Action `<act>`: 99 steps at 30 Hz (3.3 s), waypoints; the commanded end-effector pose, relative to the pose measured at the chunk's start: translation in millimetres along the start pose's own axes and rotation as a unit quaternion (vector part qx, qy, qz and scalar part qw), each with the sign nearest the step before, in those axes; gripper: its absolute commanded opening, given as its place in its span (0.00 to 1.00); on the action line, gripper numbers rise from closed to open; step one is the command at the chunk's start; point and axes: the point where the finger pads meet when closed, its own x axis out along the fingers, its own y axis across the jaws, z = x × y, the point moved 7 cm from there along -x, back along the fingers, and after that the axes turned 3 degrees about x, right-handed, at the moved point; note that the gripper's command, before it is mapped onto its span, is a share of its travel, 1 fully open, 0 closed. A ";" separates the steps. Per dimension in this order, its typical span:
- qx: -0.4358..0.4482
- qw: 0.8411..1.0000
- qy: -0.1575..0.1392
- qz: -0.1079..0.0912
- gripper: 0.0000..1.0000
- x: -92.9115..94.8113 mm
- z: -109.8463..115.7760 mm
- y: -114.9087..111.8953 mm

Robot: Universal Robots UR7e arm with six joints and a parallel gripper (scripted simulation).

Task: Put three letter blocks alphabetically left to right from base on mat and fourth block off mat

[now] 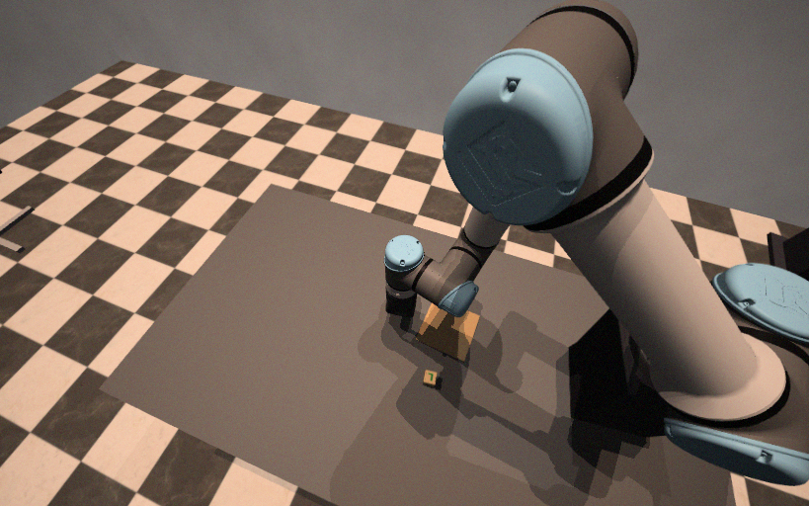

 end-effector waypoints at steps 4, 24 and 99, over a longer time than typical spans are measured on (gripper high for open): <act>-0.001 1.000 0.001 -0.001 0.57 -0.8 0.4 -1.3; 0.000 1.000 0.000 0.000 0.57 -64.2 -0.4 0.6; 0.396 0.918 0.000 -0.001 0.57 -100.9 23.3 67.4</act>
